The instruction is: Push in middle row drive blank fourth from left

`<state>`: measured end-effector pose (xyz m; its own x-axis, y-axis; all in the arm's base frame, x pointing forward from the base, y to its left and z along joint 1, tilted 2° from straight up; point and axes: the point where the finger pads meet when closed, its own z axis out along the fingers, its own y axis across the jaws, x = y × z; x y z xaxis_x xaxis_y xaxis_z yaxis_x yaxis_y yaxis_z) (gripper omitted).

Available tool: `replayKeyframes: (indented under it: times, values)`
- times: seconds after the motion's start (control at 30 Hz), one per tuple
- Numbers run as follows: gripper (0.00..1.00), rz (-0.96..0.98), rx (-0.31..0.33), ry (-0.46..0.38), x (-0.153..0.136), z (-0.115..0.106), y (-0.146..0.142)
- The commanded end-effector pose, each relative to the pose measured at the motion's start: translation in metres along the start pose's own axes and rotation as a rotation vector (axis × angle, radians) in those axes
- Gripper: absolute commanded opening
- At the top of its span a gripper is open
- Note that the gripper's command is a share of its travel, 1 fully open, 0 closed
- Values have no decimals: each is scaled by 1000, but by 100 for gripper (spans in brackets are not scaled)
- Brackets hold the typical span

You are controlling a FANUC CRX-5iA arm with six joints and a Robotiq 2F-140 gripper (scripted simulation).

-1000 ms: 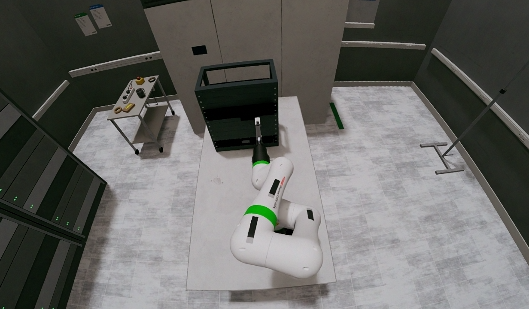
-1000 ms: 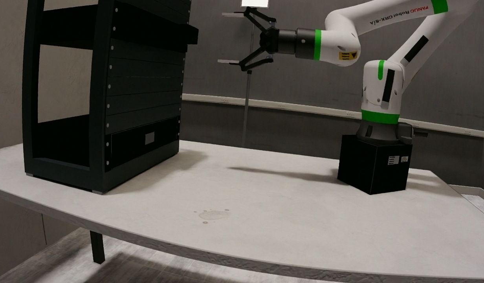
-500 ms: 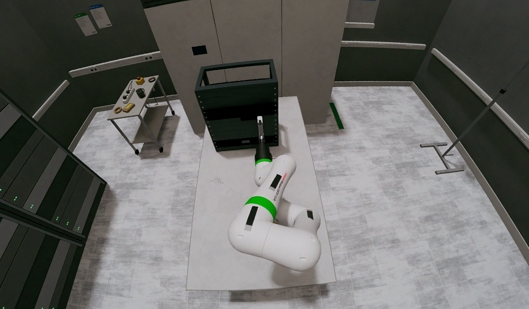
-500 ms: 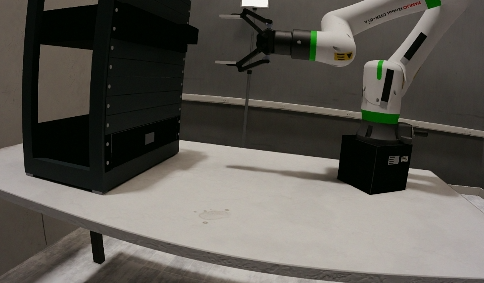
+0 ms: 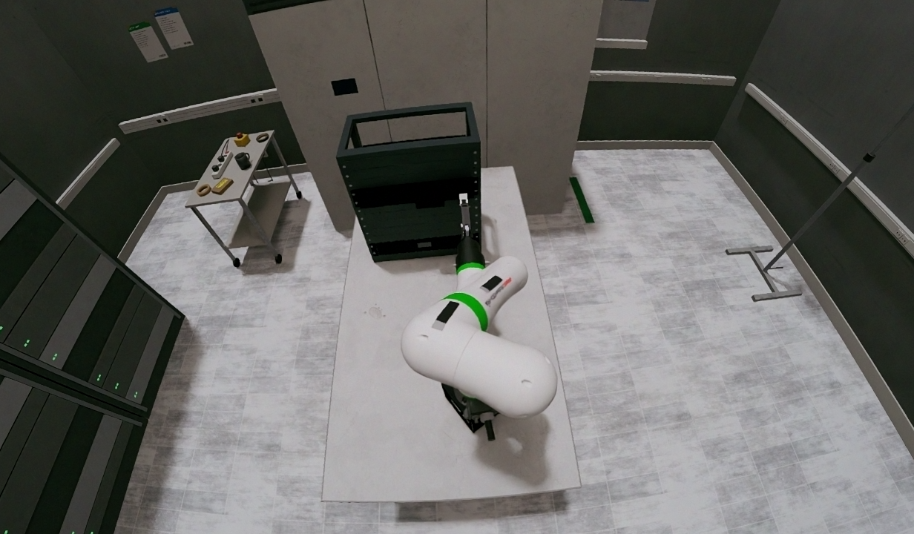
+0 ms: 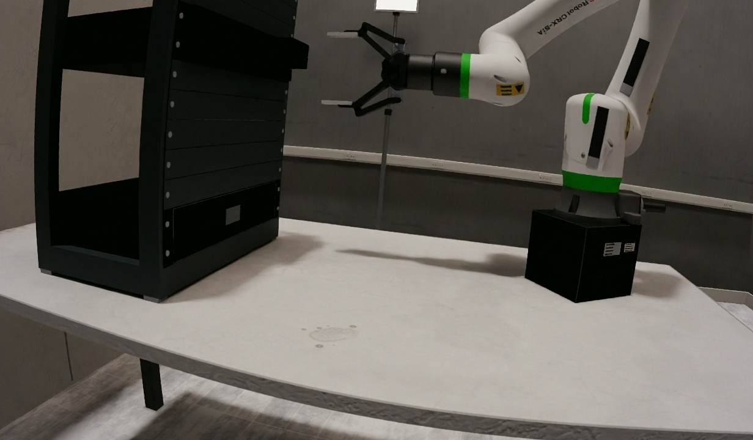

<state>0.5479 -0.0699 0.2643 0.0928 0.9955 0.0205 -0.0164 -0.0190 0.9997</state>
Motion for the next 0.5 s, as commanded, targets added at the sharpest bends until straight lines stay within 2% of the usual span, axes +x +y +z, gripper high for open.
replayKeyframes:
  times: [0.0, 0.47]
  values:
    - [100, -2, -14, 5, -10, 15, -2]
    - [100, -2, -14, 5, -12, 18, -2]
